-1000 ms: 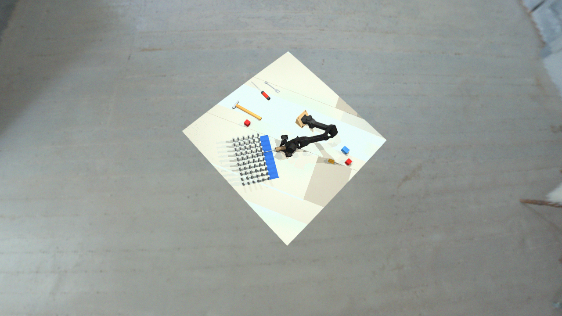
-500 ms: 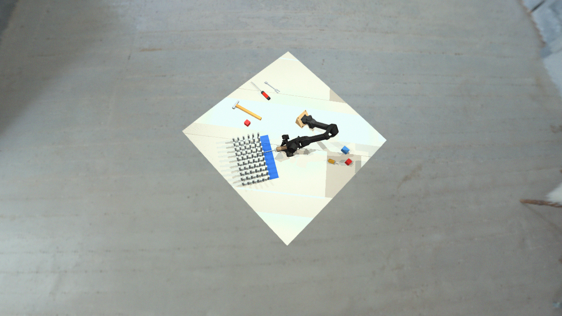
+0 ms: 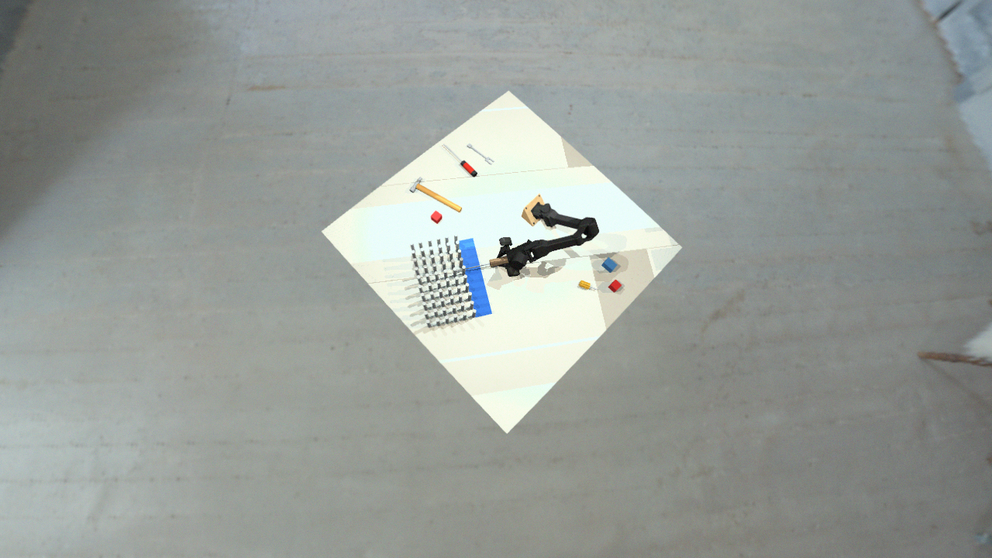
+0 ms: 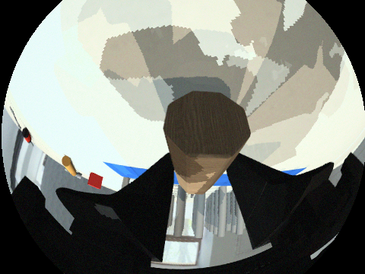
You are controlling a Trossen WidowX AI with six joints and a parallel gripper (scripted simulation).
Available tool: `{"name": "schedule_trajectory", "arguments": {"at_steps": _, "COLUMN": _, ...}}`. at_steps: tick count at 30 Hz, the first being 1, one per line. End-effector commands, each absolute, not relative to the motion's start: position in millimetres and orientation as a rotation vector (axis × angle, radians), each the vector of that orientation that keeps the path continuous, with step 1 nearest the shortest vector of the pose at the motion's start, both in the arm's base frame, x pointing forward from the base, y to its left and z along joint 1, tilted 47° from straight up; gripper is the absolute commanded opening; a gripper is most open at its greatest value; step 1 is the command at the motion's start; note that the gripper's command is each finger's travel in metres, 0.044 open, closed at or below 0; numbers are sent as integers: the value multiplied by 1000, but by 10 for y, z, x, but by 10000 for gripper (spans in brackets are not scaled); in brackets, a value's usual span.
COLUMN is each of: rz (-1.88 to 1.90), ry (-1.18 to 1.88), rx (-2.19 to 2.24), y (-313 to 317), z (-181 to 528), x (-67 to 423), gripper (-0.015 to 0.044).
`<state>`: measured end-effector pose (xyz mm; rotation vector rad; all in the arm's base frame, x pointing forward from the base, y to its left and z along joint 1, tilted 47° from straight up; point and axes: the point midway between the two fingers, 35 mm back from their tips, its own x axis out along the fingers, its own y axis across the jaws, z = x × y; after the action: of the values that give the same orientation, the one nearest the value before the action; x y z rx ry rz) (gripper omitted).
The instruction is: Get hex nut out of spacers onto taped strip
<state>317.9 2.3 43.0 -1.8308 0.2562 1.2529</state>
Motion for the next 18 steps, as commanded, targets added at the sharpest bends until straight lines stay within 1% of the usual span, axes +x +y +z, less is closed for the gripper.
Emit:
{"name": "schedule_trajectory", "arguments": {"at_steps": 1, "rz": 1250, "ry": 266, "rx": -1830, "y": 25, "z": 437, "x": 3157, "gripper": 0}}
{"name": "schedule_trajectory", "arguments": {"at_steps": 18, "rz": 1250, "ry": 266, "rx": -1829, "y": 68, "z": 472, "x": 3083, "gripper": 0}}
